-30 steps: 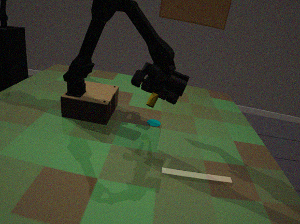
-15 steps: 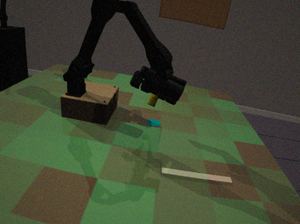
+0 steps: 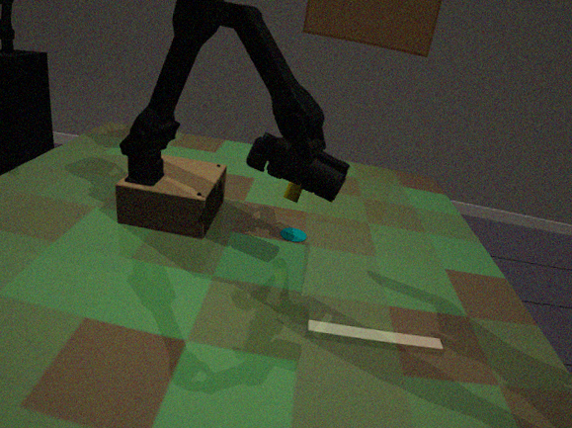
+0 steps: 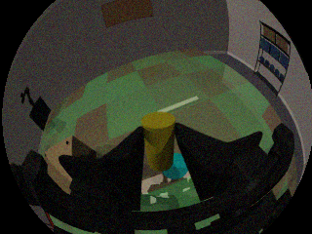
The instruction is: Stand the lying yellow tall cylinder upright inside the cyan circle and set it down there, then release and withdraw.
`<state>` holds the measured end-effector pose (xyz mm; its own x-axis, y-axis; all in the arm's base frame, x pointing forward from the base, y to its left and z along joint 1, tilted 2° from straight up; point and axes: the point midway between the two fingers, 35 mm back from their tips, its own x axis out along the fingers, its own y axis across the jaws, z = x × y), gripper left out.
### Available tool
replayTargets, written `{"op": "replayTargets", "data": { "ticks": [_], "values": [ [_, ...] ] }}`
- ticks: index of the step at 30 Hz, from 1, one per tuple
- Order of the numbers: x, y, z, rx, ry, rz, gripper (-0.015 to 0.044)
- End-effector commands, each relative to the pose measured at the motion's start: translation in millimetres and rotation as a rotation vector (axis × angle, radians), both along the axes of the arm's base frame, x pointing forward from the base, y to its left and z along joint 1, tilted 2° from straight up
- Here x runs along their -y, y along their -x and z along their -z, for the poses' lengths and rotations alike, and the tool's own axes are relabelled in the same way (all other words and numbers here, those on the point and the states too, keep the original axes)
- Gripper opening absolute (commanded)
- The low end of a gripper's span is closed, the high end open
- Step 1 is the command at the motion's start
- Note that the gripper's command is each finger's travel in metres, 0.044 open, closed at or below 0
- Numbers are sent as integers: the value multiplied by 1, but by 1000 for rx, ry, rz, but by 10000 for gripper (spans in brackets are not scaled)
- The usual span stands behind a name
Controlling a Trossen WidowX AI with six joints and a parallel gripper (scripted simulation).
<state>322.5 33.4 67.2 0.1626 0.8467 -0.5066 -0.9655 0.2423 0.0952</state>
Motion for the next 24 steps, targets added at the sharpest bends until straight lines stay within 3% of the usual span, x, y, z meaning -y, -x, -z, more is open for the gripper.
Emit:
{"op": "replayTargets", "data": {
  "ticks": [1, 24],
  "values": [
    [1, 2, 0, 17, -34, 10, 105],
    [10, 0, -9, 126, -169, 68, 105]
  ]
}}
